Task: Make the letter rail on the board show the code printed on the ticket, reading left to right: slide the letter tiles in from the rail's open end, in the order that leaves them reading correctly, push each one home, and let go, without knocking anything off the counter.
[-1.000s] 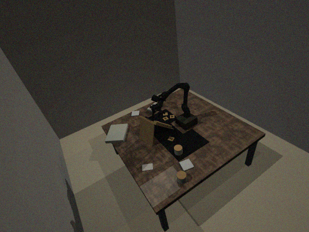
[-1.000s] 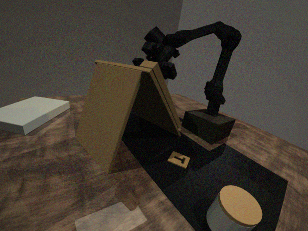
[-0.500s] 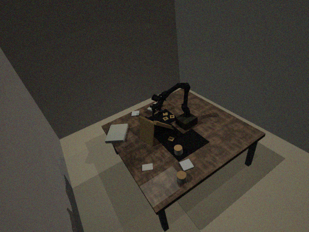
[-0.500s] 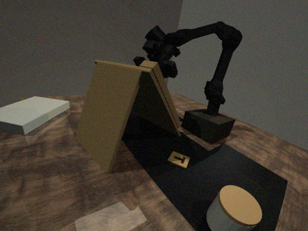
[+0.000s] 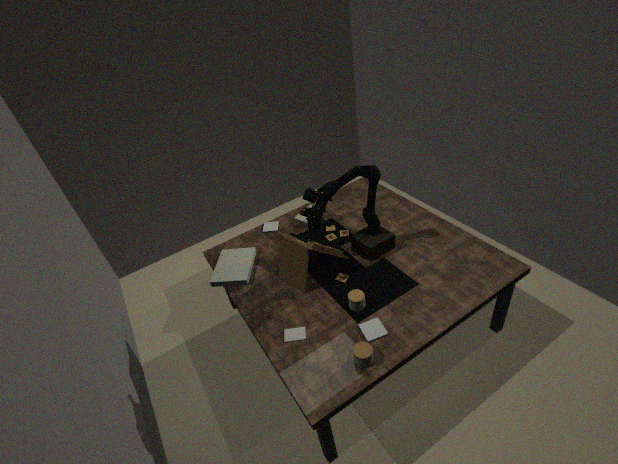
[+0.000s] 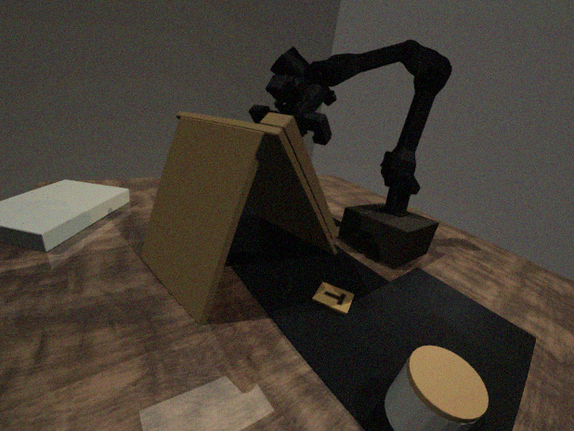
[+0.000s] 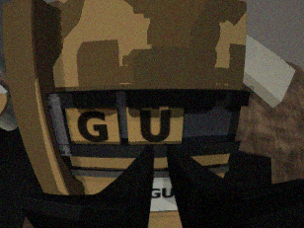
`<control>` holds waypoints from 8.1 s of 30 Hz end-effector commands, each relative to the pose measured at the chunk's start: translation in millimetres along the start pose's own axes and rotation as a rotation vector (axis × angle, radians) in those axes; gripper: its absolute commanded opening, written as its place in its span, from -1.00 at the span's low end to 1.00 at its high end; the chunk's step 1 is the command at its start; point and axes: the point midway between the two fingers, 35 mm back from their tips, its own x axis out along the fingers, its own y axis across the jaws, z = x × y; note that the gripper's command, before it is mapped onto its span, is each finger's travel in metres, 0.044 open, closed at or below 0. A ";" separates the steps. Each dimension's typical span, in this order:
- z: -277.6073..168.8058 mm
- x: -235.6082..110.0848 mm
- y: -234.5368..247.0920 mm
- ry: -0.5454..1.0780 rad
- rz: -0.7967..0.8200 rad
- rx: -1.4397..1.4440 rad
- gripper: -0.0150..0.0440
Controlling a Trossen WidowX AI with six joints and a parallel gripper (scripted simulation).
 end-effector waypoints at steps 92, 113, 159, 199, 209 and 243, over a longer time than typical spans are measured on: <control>26.8 45.2 -33.9 0.681 -0.003 -0.003 -0.49; 26.5 45.0 -29.1 0.681 -0.002 -0.003 -0.49; 25.9 31.0 -21.8 0.682 -0.001 -0.003 -0.49; 64.0 -131.3 13.4 0.200 0.268 -1.537 1.00; 64.3 -133.0 14.2 0.194 0.267 -1.557 1.00; -209.2 -42.7 -49.6 0.670 0.453 -1.174 0.66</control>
